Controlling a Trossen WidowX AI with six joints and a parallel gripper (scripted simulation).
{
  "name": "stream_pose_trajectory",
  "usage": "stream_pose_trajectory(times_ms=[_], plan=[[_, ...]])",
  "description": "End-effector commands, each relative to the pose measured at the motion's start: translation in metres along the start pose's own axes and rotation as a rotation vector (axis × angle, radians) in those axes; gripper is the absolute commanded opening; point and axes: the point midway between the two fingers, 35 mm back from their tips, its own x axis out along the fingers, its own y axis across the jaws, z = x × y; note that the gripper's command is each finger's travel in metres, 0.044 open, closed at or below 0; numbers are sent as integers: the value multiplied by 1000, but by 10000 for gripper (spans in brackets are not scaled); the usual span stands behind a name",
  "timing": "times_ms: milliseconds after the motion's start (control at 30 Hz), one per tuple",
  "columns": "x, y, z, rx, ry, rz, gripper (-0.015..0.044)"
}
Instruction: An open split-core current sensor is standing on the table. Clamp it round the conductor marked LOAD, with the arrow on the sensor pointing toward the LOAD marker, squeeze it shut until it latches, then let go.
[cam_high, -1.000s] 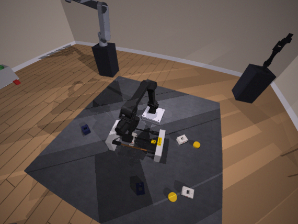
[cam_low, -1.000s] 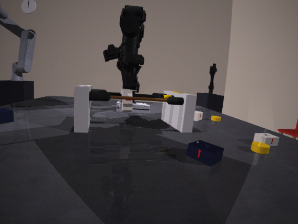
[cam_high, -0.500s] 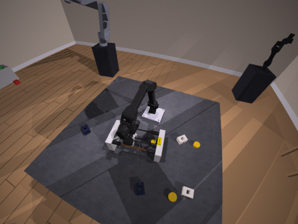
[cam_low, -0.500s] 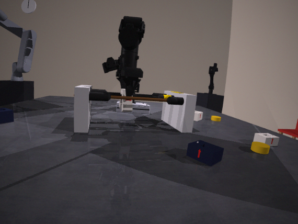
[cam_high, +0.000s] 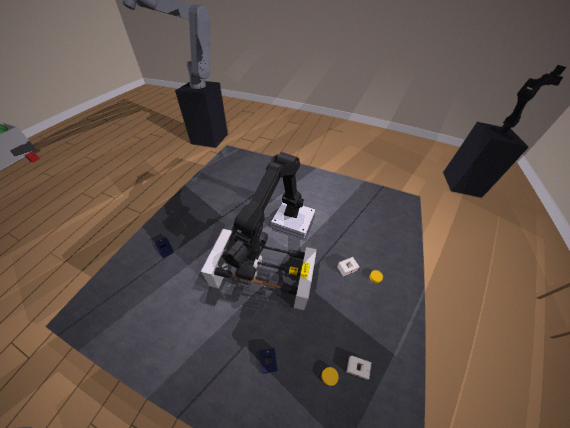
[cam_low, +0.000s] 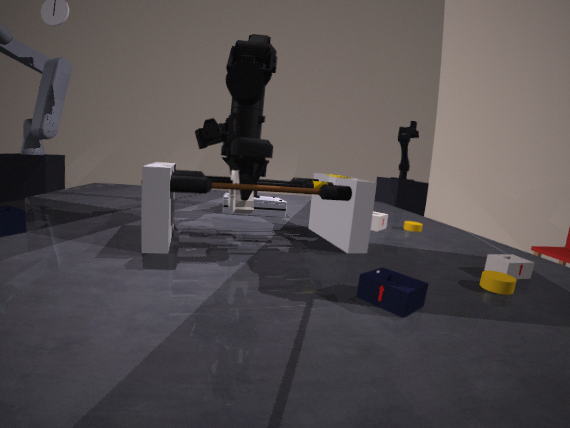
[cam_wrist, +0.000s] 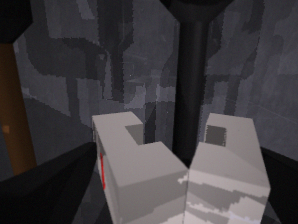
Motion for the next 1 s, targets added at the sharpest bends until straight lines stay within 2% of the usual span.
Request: stream_pose_trajectory(times_ms=[0, 233, 967], plan=[[12, 0, -1, 4, 5, 5, 440], [21, 3, -1, 4, 5, 21, 440], [21, 6, -1, 4, 5, 22, 440]])
